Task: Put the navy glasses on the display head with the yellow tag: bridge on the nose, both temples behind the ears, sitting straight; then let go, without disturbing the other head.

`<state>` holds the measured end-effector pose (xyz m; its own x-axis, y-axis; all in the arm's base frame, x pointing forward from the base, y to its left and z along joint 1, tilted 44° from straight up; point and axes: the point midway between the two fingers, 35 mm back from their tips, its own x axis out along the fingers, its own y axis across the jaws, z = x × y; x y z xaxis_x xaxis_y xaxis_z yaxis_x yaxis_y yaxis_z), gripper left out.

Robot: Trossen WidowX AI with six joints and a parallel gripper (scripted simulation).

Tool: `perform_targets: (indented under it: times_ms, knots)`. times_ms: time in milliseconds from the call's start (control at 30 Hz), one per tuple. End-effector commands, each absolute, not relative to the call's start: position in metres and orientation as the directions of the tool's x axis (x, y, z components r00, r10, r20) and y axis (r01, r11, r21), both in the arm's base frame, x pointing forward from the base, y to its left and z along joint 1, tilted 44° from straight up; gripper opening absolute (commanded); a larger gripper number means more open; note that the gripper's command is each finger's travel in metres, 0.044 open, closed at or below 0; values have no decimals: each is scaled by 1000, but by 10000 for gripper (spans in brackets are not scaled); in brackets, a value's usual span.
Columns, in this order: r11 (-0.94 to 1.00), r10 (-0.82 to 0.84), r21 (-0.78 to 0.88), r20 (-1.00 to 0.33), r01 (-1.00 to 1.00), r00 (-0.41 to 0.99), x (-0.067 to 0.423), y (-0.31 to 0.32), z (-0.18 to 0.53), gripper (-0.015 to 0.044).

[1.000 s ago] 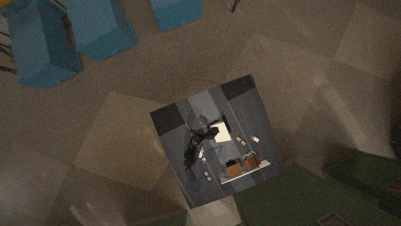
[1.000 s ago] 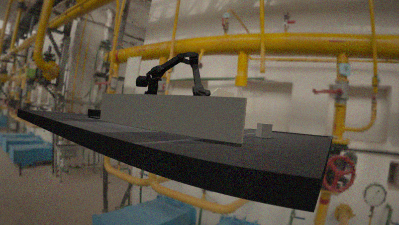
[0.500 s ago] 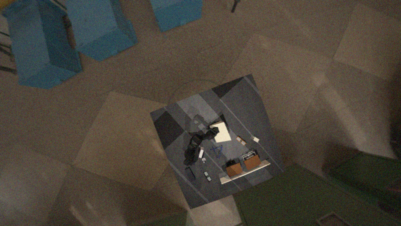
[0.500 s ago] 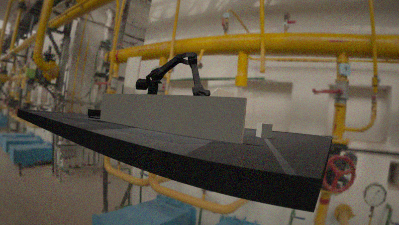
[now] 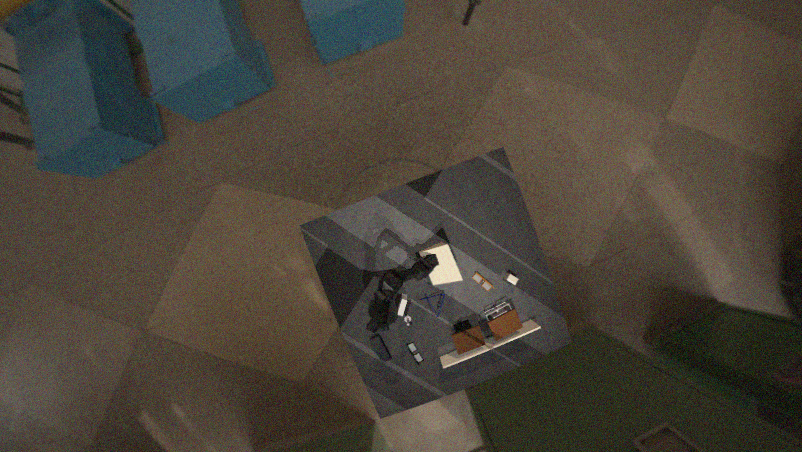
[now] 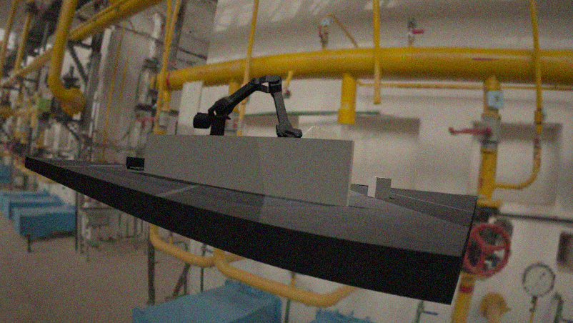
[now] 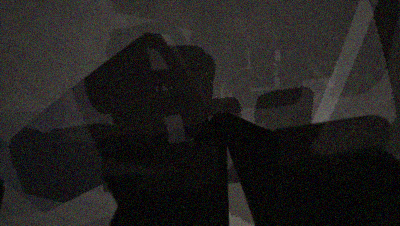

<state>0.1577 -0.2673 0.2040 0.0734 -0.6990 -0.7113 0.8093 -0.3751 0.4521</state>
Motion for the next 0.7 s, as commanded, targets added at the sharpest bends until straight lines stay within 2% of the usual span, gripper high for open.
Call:
perform_targets:
  times_ms: [0,667]
  knots:
    - [-376,-700,455,-710,807,74,161,-269,206,0]
    - [-376,-700,456,-710,807,75,170,-273,212,0]
